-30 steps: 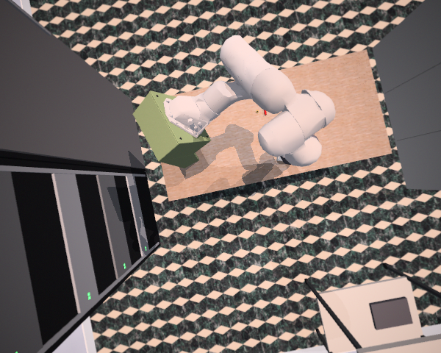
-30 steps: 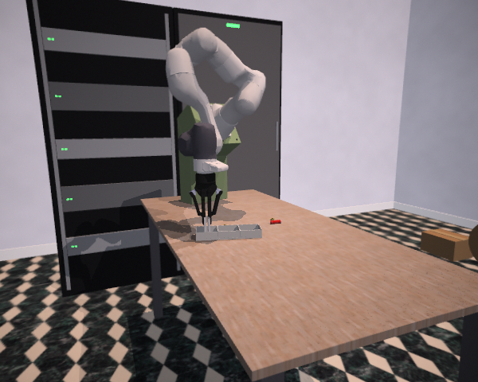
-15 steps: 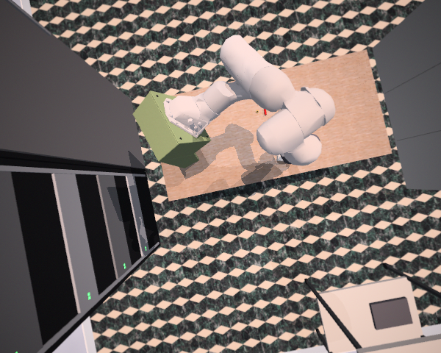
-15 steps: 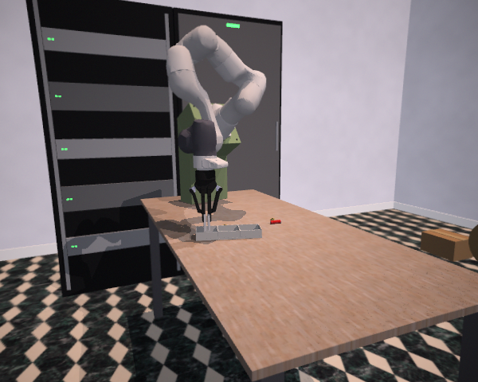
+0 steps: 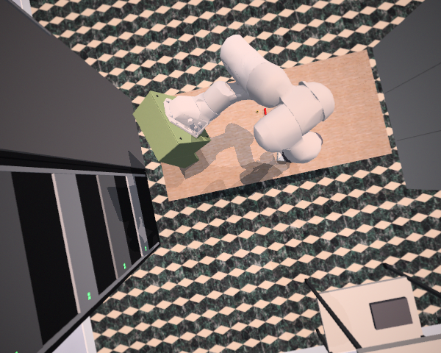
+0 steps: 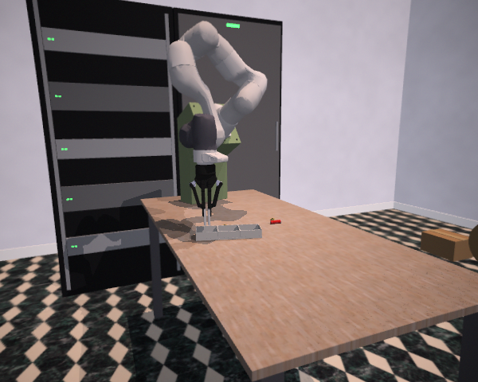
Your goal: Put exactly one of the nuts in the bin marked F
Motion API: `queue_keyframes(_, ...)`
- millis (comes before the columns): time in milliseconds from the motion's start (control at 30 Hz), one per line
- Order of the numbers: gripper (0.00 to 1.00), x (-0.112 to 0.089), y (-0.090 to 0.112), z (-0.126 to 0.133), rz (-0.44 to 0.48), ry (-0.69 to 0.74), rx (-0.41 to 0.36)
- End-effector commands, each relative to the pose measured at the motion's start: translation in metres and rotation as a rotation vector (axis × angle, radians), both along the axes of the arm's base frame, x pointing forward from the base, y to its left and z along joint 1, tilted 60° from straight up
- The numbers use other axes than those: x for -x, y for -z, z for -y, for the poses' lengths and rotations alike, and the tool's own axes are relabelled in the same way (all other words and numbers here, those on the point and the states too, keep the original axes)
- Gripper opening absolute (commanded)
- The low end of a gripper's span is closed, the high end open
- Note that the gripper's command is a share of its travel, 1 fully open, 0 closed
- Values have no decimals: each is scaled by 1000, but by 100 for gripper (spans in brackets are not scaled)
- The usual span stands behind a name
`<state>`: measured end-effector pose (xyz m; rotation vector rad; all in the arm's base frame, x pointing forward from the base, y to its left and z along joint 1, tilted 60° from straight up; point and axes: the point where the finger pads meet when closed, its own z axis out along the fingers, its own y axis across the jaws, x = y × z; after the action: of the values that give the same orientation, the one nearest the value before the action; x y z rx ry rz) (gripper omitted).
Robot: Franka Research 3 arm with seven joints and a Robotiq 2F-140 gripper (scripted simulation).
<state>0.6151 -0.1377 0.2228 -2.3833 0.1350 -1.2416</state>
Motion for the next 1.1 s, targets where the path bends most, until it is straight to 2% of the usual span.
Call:
queue_keyframes(0,5,10,-4,4,-1,-14,16)
queue_keyframes(433,5,11,-5,5,-1,-14,16)
queue_keyframes(600,5,13,-17,-17,-1,-14,16)
queue_keyframes(667,5,13,-17,-17,-1,-14,16)
queue_keyframes(1067,5,18,-45,-69,-1,-14,16)
